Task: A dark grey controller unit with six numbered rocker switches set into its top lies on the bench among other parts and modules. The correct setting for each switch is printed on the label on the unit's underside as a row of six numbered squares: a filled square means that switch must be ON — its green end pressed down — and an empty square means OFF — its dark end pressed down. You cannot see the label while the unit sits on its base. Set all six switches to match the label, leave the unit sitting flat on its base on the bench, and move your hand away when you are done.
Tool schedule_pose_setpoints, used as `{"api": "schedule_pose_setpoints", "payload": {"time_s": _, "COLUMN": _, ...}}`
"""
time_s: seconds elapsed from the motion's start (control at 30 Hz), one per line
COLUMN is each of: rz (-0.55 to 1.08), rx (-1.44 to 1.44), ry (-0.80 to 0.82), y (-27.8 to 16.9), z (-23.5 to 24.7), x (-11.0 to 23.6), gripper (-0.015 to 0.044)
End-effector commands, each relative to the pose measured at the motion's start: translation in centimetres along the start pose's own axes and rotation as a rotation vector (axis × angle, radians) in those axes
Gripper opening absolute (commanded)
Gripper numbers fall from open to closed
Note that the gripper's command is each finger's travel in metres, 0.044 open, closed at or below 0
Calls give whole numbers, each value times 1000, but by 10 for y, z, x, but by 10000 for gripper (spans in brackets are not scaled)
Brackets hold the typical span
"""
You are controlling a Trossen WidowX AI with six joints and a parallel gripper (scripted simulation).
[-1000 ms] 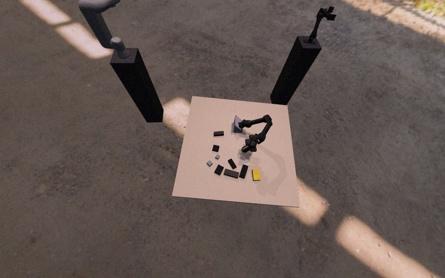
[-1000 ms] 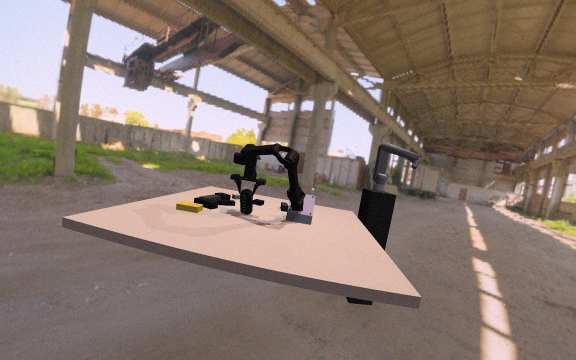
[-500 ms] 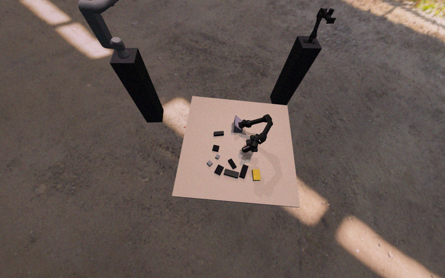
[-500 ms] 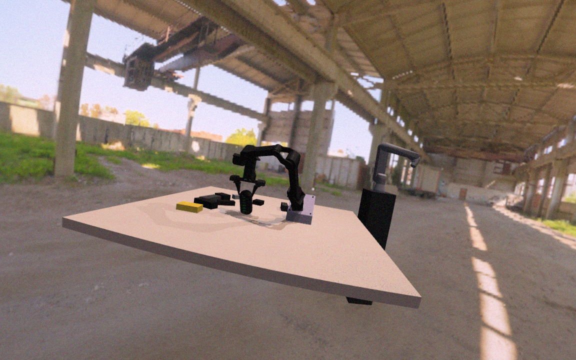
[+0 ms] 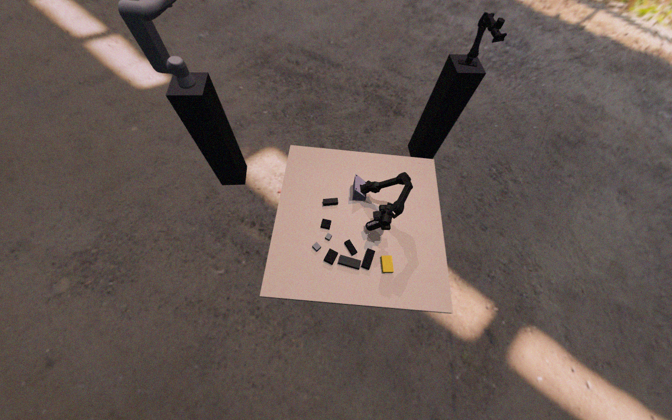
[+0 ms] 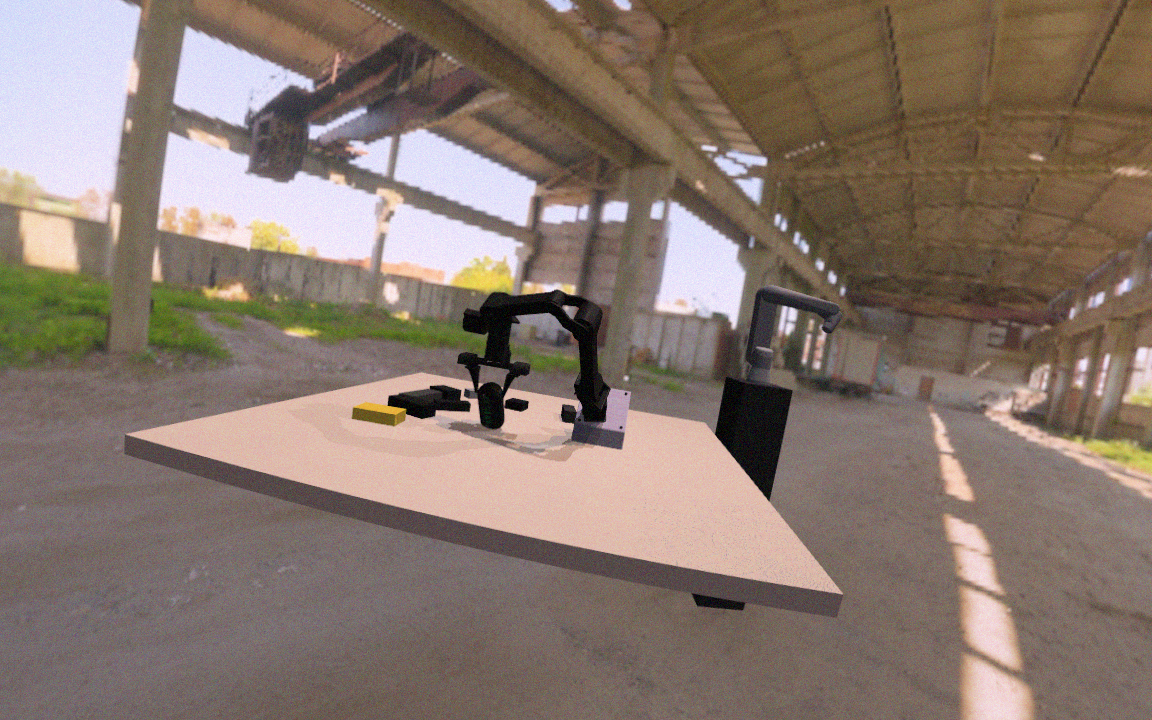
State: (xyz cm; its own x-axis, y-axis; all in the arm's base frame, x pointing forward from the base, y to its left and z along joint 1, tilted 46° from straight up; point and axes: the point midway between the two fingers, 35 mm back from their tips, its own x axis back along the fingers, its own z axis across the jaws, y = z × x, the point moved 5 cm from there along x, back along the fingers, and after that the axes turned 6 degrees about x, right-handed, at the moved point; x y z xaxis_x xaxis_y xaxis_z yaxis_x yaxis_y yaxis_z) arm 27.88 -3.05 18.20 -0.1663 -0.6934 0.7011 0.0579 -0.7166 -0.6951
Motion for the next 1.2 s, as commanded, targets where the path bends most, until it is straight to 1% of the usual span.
{"api": "schedule_pose_setpoints", "payload": {"time_s": 0.0, "rz": 2, "rx": -6, "ry": -14, "y": -2, "z": -2, "x": -6, "gripper": 338}}
{"api": "schedule_pose_setpoints", "payload": {"time_s": 1.17, "rz": 4, "rx": -5, "ry": -13, "y": -23, "z": 0, "x": -25, "gripper": 338}}
